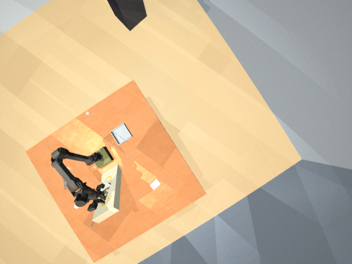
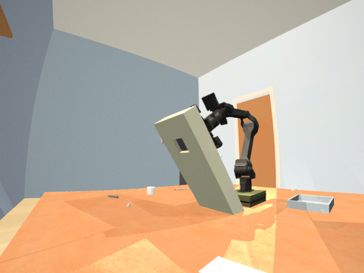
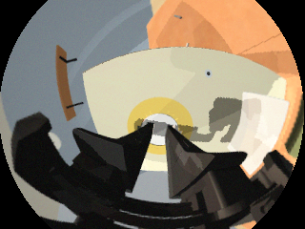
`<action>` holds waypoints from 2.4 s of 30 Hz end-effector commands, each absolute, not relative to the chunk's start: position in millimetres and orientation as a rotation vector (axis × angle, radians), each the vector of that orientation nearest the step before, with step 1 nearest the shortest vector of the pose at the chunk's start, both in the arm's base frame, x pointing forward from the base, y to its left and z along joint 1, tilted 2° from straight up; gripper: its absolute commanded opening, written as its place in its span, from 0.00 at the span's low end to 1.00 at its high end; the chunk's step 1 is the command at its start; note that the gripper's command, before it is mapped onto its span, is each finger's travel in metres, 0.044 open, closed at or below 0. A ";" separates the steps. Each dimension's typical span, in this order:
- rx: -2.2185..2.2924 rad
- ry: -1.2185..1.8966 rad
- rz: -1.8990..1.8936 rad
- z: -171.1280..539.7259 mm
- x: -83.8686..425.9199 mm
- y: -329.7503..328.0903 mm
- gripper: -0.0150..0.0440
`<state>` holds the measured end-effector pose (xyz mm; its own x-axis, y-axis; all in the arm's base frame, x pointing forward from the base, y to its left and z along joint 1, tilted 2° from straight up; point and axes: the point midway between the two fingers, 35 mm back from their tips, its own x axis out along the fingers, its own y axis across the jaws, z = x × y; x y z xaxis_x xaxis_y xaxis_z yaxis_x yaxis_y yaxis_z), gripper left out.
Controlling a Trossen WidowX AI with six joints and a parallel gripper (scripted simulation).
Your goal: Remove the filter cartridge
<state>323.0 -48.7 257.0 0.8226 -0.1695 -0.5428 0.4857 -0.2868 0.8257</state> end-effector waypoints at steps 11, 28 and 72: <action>1.753 0.251 -0.648 286.0 284.1 -39.2 0.25; 1.753 0.254 -0.648 277.0 252.1 -34.1 0.25; 1.753 0.252 -0.646 303.9 264.2 -35.2 0.50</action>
